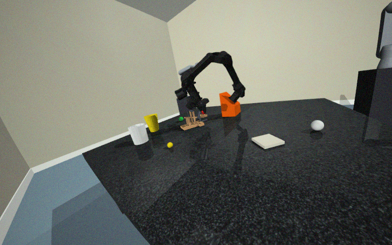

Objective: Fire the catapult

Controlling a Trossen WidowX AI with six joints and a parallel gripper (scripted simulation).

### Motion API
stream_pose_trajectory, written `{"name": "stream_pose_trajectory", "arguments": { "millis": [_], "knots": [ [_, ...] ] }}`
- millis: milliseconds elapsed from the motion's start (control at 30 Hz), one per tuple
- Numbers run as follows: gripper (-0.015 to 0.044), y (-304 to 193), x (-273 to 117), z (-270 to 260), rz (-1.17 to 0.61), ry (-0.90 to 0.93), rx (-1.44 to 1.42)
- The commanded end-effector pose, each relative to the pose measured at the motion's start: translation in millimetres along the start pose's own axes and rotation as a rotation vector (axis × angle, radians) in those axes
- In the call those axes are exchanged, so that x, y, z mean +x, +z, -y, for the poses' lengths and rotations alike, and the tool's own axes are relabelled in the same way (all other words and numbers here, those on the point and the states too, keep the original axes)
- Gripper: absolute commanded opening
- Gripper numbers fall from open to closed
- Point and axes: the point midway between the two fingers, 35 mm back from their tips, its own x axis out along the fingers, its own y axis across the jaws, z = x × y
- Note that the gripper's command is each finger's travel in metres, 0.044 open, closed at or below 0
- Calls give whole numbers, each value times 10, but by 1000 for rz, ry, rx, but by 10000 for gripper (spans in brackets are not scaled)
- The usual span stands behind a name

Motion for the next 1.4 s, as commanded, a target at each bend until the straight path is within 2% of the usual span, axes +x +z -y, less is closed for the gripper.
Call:
{"name": "stream_pose_trajectory", "arguments": {
  "millis": [0,100,433,667,733,767,867,1367],
  "knots": [
    [0,-2,-12,5,2,1,1],
    [0,-2,-12,5,2,1,1],
    [262,-9,-42,5,5,0,1],
    [440,-428,-1036,8,107,-38,25],
    [440,-447,-1066,8,110,-39,26],
    [440,-316,-888,14,102,-29,24],
    [440,-128,-938,76,179,-48,34],
    [440,1061,-1553,316,683,-87,46]
  ]
}}
